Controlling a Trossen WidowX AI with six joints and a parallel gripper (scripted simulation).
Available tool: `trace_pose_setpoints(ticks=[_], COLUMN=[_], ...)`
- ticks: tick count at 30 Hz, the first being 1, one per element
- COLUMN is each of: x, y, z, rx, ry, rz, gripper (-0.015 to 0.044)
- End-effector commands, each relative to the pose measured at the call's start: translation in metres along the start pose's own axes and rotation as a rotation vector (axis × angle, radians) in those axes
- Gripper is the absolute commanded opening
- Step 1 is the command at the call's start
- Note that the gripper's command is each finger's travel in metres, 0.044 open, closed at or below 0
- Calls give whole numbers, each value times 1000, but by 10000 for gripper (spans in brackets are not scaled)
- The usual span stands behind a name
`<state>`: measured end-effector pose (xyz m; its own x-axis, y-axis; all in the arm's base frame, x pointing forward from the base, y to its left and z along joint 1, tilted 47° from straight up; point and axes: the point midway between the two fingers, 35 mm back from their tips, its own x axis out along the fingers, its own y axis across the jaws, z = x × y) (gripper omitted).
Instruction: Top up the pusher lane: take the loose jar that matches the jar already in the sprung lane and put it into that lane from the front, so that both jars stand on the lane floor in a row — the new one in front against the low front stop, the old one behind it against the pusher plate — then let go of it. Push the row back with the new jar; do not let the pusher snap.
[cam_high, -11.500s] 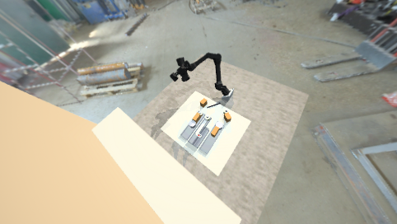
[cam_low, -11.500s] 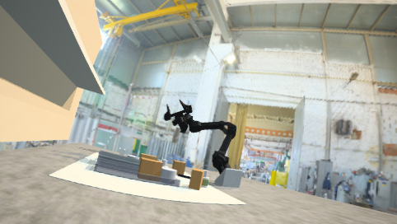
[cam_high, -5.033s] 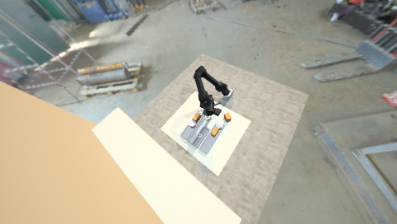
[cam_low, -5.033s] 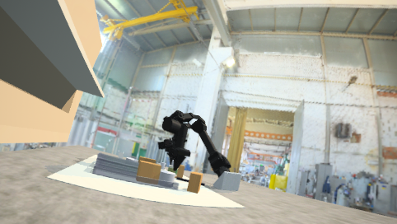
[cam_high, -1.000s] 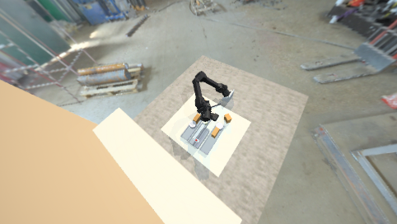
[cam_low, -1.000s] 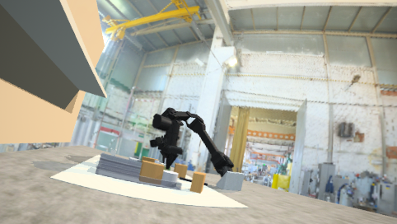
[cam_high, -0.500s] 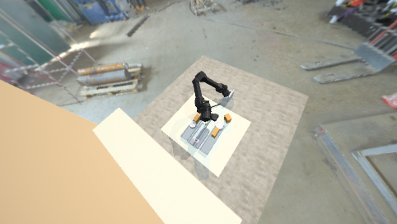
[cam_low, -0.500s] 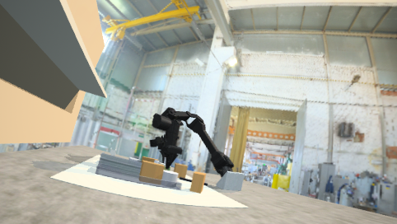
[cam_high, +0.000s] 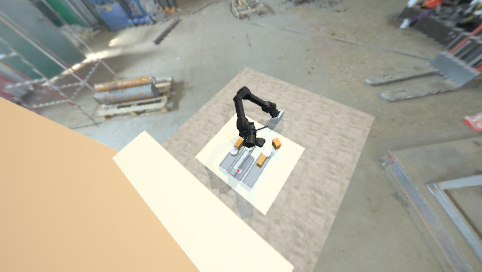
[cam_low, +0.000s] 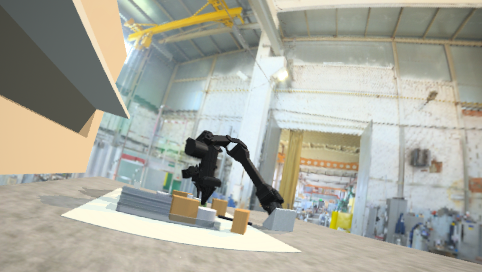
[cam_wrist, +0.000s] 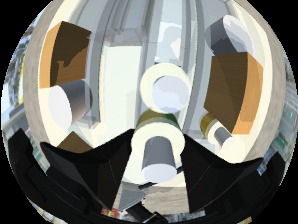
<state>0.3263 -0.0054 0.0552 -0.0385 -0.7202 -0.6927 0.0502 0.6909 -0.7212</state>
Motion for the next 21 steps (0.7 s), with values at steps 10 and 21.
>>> trace_pose_setpoints(ticks=[10, 21], x=[-3, -3], y=[-2, -2], z=[8, 10], rx=[15, 15], ry=[-27, -27], rz=[-5, -5], gripper=[0, 0])
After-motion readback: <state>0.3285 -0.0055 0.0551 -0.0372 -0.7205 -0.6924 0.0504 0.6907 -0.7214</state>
